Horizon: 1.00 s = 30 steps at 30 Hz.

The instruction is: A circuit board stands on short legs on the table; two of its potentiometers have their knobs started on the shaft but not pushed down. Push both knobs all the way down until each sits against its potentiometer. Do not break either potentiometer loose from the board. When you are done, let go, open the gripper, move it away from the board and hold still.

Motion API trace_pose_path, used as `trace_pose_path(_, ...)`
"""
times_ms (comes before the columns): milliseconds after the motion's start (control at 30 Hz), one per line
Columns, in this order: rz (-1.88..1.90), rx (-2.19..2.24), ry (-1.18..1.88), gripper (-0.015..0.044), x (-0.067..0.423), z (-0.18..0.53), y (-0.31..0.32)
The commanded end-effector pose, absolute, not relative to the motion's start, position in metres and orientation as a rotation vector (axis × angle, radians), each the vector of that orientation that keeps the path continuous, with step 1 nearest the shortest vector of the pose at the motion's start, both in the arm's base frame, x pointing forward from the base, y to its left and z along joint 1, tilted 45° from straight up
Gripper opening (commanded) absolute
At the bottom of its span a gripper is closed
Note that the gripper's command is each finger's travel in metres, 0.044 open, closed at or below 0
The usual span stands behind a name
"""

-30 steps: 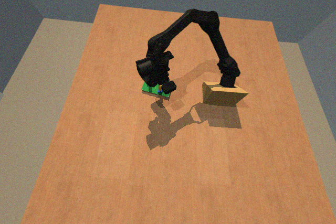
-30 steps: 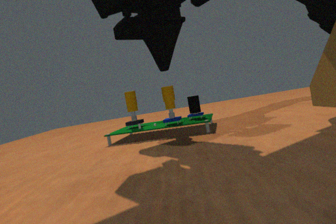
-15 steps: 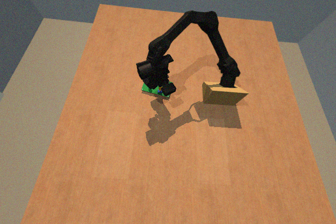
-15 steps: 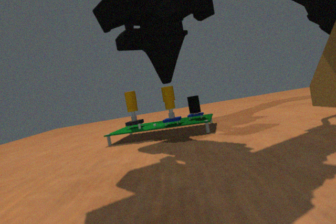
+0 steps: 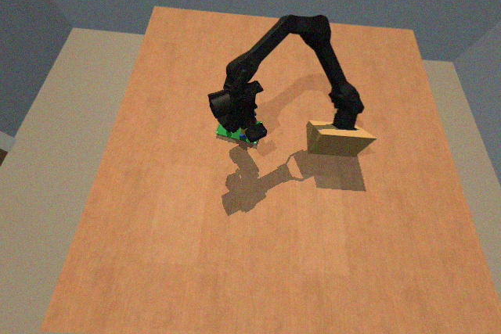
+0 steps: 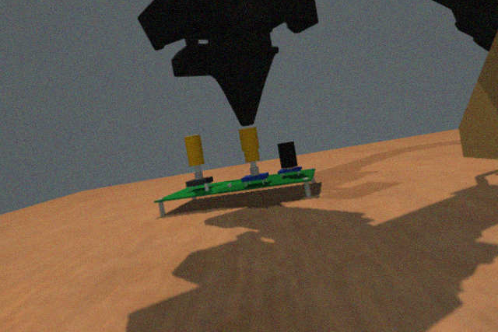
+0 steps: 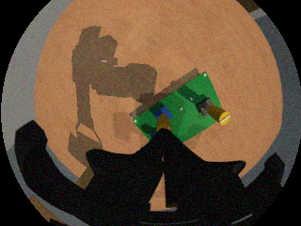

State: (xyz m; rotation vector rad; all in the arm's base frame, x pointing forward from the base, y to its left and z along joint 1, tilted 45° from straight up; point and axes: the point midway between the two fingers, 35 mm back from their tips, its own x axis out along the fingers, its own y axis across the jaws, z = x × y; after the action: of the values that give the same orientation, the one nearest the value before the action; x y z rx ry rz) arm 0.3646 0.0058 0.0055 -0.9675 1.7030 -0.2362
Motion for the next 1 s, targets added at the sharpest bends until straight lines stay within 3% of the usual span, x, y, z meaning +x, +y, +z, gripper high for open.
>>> trace_pose_path(0,-0.236,-0.975,1.701,0.0,0.365,0.0049,0.0045)
trace_pose_path(967,-0.236,-0.975,1.701,0.0,0.3648,0.0028,0.0024)
